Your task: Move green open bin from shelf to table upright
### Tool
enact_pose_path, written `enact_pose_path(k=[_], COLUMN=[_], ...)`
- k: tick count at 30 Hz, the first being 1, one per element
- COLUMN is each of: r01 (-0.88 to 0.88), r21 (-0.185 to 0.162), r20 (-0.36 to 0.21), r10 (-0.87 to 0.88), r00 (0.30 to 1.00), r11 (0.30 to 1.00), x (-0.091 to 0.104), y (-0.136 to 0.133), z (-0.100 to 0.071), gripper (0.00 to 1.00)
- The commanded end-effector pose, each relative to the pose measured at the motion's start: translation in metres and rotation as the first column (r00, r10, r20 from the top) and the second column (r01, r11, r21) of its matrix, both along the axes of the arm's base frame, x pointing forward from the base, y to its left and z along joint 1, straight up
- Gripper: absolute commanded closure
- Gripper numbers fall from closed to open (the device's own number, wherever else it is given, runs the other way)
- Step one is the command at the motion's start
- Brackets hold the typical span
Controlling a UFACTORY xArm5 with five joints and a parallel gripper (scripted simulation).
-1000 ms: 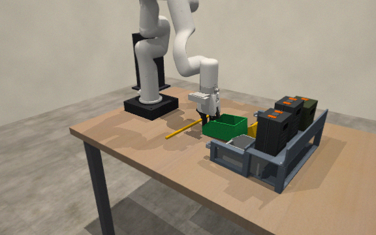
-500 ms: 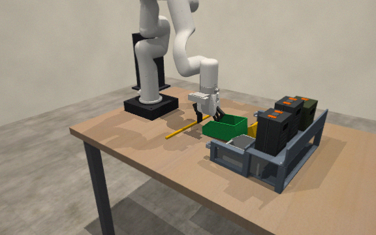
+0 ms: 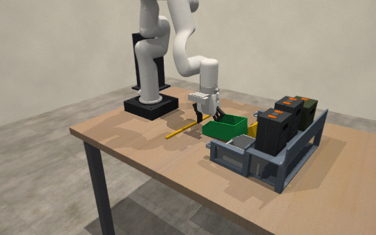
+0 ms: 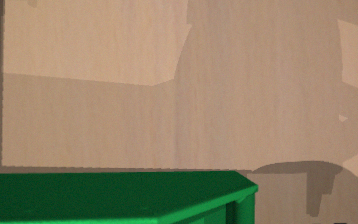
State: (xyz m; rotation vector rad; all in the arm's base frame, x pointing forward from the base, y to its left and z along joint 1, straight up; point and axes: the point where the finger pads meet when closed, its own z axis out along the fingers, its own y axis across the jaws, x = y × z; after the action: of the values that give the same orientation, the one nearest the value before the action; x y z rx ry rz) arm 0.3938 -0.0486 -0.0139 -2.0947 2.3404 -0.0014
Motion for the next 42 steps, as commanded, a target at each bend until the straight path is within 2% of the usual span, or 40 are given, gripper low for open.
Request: enact_pose_path(k=[1,18,33,42], r01=[0.000,0.000,0.000,0.000], r21=[0.000,0.000,-0.006,-0.006], r20=[0.004,0.004,0.003,0.003], r10=[0.000,0.000,0.000,0.000], r00=[1.000,1.000,1.000,1.000], r11=[1.000,1.000,1.000,1.000], x=[0.002,0.002,0.001,0.001], y=[0.000,0.000,0.000,0.000], z=[0.001,0.001,0.038,0.053], gripper=[0.00,0.00,0.00,0.00])
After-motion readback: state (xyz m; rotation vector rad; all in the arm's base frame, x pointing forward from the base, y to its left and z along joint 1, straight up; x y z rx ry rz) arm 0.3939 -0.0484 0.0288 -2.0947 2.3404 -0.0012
